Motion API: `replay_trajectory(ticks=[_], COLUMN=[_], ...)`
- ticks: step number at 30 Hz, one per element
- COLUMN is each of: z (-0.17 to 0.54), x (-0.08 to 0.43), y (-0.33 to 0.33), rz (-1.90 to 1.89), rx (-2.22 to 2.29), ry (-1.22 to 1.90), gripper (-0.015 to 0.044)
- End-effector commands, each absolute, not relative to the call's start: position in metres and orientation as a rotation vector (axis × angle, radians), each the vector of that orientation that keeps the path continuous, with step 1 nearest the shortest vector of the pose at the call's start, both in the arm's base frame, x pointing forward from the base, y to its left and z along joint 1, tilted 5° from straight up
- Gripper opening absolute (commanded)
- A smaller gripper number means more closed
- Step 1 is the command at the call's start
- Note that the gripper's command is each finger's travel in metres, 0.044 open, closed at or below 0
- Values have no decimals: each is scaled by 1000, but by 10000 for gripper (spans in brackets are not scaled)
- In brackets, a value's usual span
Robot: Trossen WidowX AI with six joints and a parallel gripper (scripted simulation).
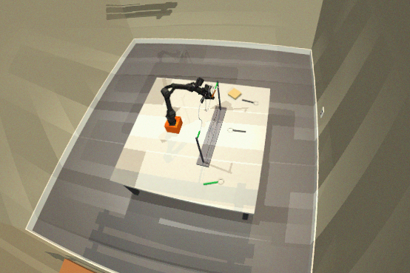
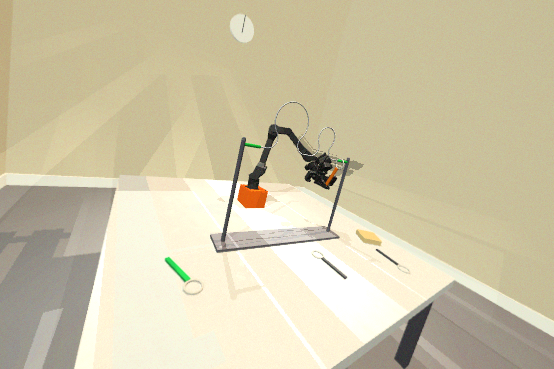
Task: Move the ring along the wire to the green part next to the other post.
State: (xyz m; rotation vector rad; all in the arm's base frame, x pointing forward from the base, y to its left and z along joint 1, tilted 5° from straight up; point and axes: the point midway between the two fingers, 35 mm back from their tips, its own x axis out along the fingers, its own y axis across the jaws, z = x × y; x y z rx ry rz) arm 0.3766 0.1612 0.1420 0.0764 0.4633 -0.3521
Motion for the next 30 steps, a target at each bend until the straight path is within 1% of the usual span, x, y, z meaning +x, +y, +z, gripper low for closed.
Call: replay_trajectory(ticks=[1,11,30], z=[143,163,164], x=[374,336,335], y=[162,177,177], rz=[-353,-355,-355], rx=[77,80,80], ry=[464,466,465], gripper=[160,160,160])
